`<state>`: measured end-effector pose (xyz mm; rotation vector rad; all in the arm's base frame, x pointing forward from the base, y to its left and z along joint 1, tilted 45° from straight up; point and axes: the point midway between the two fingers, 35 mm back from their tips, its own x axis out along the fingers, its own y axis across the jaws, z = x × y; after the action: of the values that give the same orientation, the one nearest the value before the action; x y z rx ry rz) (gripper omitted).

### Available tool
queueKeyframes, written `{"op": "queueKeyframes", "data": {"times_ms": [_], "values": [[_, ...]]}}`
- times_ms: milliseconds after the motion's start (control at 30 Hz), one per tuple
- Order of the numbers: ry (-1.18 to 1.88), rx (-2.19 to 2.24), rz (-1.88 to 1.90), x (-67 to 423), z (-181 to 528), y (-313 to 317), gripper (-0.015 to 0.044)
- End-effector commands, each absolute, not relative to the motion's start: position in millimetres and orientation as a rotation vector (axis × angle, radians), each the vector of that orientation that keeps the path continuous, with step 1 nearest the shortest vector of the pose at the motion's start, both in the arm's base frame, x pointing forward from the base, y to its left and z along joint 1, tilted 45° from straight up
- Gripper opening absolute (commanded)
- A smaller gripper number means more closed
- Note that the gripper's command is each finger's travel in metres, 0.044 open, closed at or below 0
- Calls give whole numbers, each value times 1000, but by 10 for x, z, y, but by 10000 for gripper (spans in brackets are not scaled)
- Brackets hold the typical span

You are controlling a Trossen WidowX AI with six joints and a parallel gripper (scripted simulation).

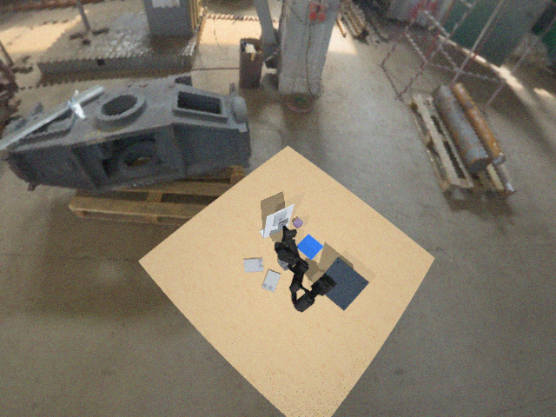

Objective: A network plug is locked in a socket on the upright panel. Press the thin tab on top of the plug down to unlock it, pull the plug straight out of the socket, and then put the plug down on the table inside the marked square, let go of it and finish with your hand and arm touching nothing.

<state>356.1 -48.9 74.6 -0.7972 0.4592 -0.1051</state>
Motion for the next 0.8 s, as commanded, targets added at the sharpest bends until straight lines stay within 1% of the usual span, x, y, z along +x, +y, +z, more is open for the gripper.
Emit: {"op": "queueKeyframes", "data": {"times_ms": [0,767], "values": [[464,-795,-106,3529,741,-487,0],[465,-795,-106,3439,772,-464,0]]}}
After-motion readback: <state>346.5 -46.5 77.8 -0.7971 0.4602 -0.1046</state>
